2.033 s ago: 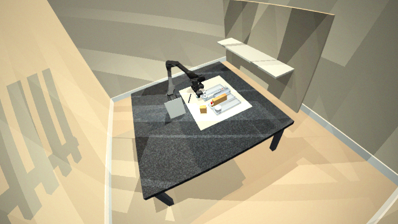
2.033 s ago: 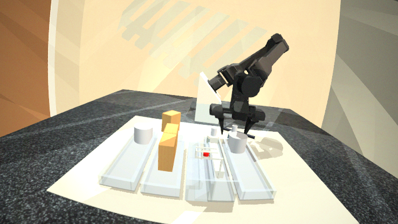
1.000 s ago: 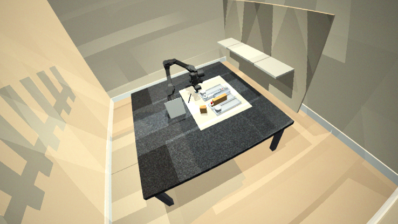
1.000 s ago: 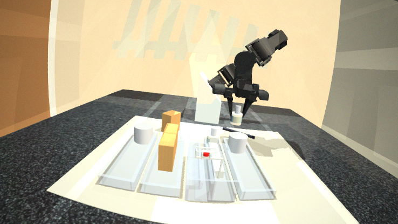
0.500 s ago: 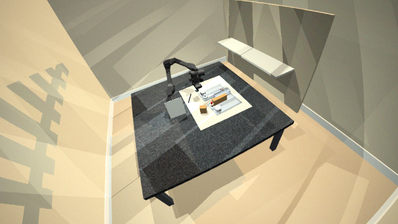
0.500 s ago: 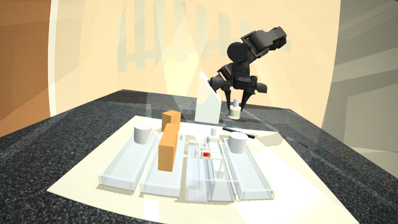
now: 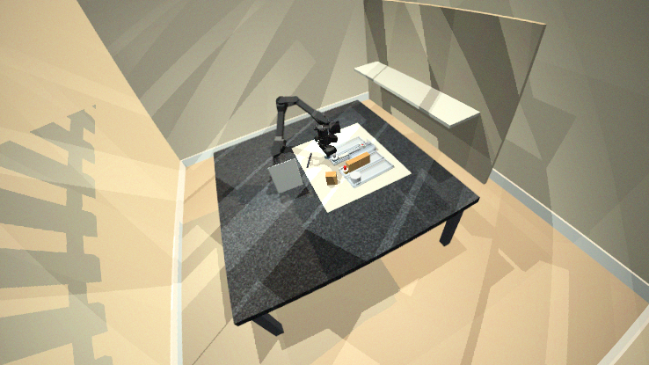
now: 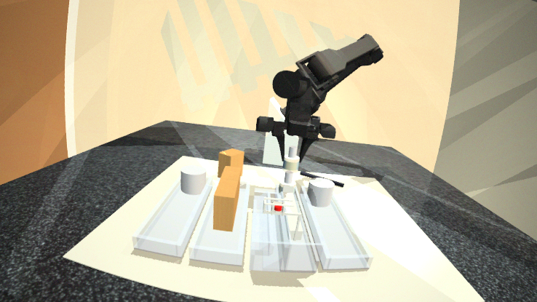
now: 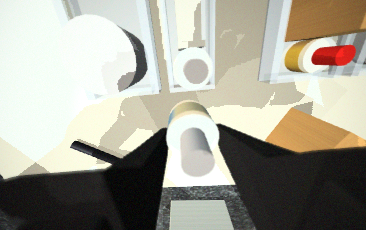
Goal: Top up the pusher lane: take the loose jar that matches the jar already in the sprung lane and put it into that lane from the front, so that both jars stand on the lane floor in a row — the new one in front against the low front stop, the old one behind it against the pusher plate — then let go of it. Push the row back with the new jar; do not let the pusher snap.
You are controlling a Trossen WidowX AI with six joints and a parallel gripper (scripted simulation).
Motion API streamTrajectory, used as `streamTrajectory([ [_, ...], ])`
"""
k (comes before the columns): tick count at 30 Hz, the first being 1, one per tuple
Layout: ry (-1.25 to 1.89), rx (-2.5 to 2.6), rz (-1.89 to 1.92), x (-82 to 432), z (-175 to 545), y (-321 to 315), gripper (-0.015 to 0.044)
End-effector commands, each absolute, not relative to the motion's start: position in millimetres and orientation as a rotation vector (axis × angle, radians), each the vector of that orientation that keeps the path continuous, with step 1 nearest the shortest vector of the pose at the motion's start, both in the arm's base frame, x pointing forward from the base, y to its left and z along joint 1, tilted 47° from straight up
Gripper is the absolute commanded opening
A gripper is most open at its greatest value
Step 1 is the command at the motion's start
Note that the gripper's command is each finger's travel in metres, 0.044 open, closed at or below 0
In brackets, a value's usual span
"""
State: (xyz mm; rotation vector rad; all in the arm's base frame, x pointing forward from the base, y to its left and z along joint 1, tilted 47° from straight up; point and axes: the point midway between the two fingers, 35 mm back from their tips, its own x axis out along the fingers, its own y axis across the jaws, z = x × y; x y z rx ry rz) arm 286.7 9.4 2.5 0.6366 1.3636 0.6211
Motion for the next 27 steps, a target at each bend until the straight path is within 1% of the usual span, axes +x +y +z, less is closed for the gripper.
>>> streamTrajectory([
  [1, 1.358, 0.627, 0.621, 286.9, -5.0, 6.0, 0.0],
  [11, 1.358, 0.628, 0.622, 289.9, -20.8, 23.5, 0.0],
  [27, 1.357, 0.628, 0.622, 294.7, -20.9, 23.9, 0.0],
])
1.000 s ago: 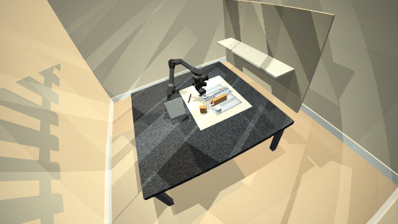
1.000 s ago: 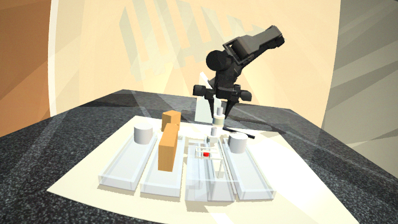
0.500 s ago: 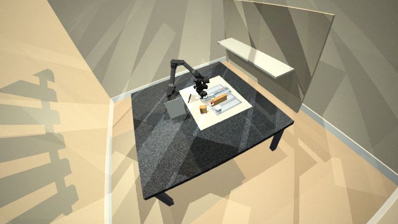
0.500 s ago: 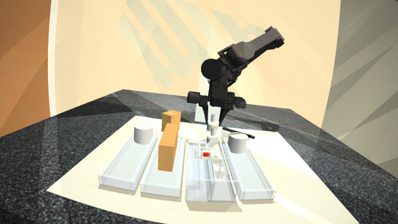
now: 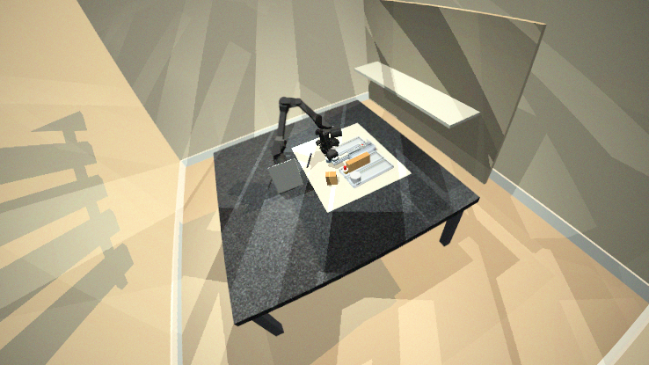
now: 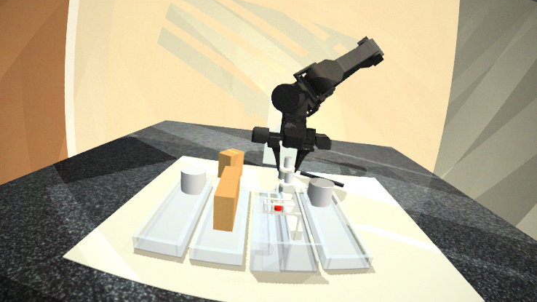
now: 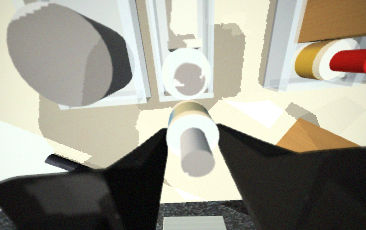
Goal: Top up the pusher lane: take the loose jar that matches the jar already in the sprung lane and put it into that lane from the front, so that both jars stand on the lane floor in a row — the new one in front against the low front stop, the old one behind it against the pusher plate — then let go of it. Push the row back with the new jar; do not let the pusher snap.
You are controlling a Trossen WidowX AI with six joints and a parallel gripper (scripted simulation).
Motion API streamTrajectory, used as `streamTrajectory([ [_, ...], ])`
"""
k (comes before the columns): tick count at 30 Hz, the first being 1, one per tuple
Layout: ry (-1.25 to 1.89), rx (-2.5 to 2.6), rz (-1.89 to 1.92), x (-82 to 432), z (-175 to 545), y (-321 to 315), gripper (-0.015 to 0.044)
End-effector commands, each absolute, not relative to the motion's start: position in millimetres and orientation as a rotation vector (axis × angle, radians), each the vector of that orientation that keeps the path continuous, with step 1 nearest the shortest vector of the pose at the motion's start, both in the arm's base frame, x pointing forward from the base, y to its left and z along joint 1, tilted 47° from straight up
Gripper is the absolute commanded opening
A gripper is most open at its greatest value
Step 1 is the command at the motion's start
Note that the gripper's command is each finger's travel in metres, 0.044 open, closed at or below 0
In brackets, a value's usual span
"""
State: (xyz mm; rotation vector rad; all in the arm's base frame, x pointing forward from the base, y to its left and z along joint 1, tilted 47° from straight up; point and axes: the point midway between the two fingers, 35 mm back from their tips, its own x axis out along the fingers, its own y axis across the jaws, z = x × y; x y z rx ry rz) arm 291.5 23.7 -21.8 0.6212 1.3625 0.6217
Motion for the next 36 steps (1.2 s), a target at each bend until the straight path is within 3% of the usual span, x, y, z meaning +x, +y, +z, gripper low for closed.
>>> streamTrajectory([
  [1, 1.357, 0.628, 0.622, 295.1, -20.9, 23.9, 0.0],
  [36, 1.357, 0.627, 0.622, 309.5, -19.5, 24.0, 0.0],
])
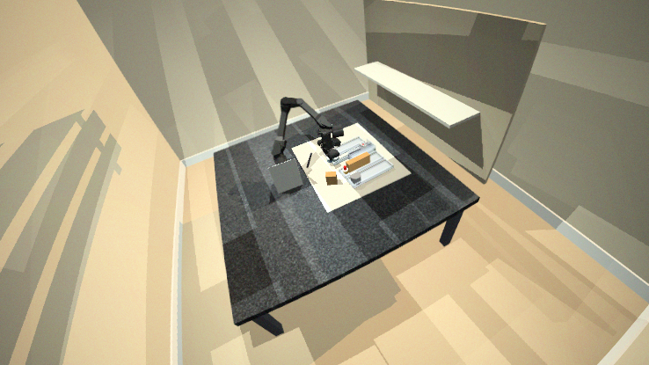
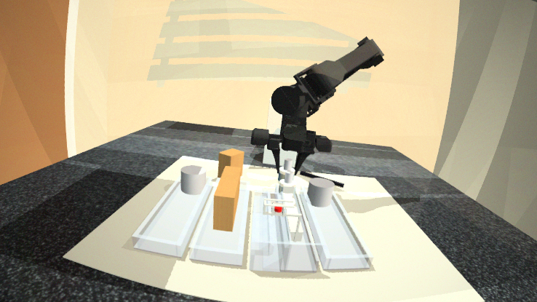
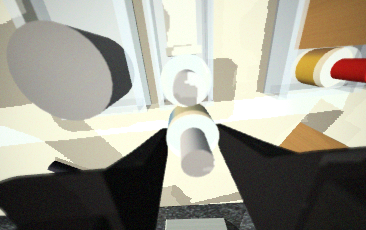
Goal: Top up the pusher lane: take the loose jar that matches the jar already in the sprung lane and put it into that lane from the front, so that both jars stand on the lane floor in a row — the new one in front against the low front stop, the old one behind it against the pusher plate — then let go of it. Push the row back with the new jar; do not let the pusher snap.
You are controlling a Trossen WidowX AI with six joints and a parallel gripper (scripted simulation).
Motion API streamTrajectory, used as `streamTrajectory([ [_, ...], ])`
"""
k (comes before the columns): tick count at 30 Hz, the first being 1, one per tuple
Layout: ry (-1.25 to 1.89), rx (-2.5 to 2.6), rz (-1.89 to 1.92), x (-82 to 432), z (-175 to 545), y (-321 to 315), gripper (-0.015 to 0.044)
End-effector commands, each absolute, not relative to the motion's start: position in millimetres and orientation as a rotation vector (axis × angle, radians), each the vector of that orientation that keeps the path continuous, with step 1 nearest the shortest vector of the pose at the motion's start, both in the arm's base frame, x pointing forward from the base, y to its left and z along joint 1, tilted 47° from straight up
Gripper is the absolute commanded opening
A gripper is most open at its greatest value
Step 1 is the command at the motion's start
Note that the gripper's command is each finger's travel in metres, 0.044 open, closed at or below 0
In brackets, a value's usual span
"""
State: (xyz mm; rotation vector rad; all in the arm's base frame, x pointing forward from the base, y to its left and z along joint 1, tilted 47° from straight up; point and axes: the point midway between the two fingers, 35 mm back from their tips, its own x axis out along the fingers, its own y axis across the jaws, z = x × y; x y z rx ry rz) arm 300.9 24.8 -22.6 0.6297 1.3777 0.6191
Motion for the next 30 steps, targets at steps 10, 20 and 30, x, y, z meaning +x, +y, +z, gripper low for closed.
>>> streamTrajectory([
  [10, 1.356, 0.627, 0.622, 313.6, -18.9, 23.9, 0.0],
  [20, 1.356, 0.627, 0.622, 317.7, -18.1, 23.8, 0.0],
  [30, 1.356, 0.627, 0.622, 321.7, -17.1, 23.6, 0.0],
])
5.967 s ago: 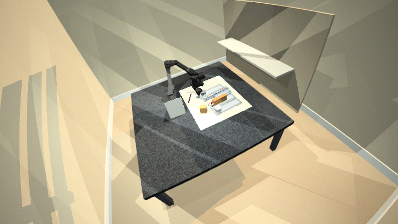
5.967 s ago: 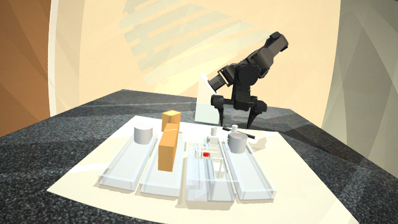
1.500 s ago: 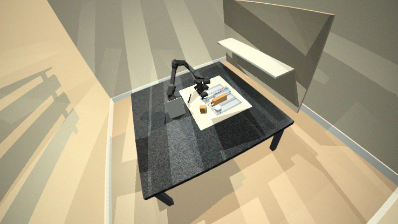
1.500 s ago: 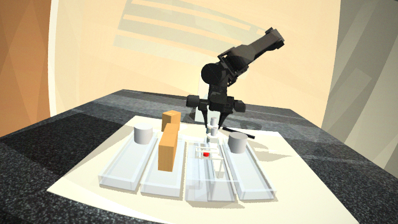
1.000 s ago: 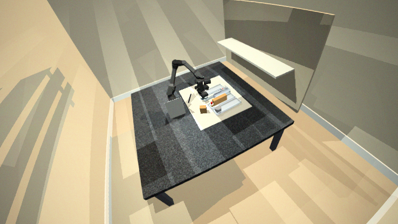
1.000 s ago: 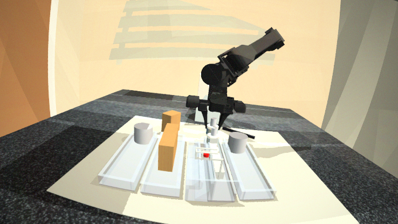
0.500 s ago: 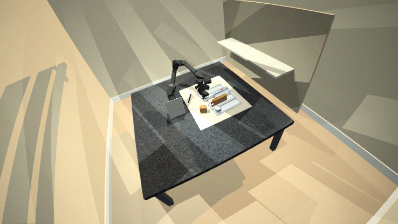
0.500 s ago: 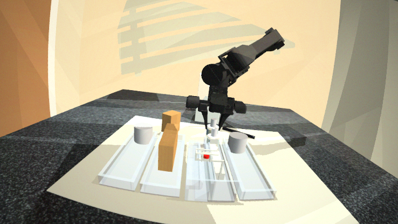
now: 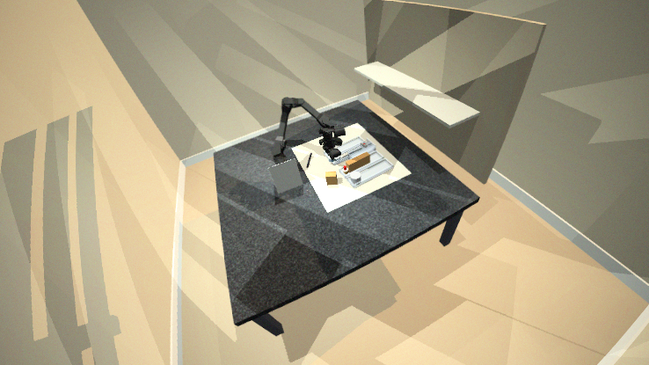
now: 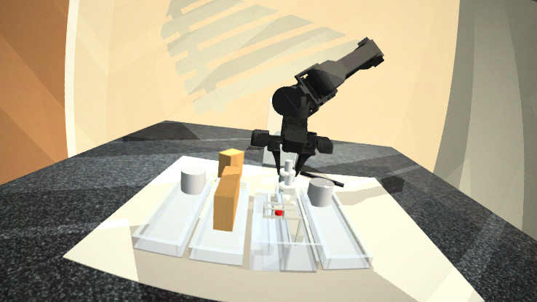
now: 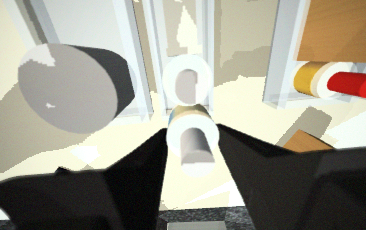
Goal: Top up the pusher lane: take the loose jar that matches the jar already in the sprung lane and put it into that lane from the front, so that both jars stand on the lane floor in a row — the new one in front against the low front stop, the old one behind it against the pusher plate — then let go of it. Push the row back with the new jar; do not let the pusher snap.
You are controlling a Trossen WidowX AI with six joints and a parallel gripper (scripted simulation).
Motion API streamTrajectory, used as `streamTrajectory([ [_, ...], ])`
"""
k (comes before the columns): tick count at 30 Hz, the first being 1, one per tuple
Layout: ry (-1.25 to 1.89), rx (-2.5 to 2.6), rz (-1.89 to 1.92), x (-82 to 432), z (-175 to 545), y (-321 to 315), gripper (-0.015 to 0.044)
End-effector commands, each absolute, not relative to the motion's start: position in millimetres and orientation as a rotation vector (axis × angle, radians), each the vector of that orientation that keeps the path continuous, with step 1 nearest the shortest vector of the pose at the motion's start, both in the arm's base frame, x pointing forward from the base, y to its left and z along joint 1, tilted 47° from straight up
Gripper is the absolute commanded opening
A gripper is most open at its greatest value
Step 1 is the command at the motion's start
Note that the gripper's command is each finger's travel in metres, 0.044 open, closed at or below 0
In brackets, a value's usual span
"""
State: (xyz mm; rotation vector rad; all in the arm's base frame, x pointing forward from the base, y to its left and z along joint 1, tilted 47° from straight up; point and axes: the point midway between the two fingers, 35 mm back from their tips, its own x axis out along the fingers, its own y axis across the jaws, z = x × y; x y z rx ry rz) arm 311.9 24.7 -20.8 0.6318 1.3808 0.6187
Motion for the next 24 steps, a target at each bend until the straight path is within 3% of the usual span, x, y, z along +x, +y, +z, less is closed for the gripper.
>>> streamTrajectory([
  [1, 1.356, 0.627, 0.622, 322.1, -17.0, 23.6, 0.0],
  [24, 1.355, 0.627, 0.622, 331.2, -14.1, 22.3, 0.0],
])
